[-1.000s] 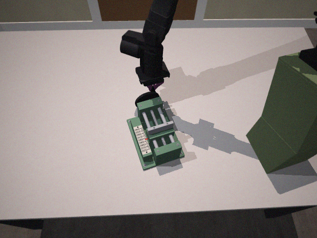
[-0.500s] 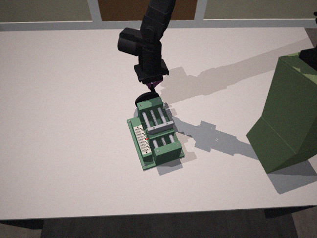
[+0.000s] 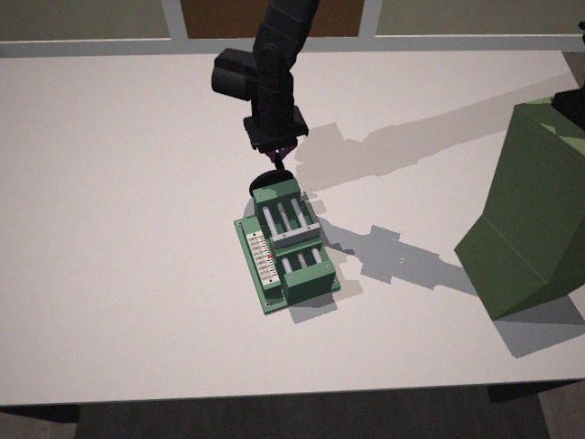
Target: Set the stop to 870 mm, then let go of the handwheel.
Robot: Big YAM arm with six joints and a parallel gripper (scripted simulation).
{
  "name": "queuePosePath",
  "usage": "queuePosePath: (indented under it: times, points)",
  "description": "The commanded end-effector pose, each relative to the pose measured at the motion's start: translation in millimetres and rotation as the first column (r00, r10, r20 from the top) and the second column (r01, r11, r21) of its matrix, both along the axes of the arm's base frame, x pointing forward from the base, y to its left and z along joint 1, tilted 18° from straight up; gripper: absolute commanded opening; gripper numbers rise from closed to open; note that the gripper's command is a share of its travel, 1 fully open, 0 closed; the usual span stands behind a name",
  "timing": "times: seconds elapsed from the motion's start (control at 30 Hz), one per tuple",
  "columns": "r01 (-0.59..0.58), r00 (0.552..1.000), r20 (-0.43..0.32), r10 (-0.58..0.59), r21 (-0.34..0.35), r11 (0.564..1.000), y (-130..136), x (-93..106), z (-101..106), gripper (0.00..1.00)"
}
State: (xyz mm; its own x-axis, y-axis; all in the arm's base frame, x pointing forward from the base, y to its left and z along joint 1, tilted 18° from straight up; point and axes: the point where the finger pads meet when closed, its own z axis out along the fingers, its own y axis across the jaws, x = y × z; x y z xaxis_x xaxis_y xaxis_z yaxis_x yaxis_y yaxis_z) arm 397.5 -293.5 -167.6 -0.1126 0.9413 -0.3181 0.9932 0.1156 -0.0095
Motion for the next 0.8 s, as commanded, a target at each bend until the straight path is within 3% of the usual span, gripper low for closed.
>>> queuePosePath:
  times: [0.0, 0.77]
  points:
    - [-0.01, 0.999, 0.031, 0.011, -0.017, 1.0, 2.7, 19.5, 24.0, 0.06]
    - [-0.011, 0.999, 0.044, 0.012, -0.021, 1.0, 5.0, 41.8, 35.7, 0.06]
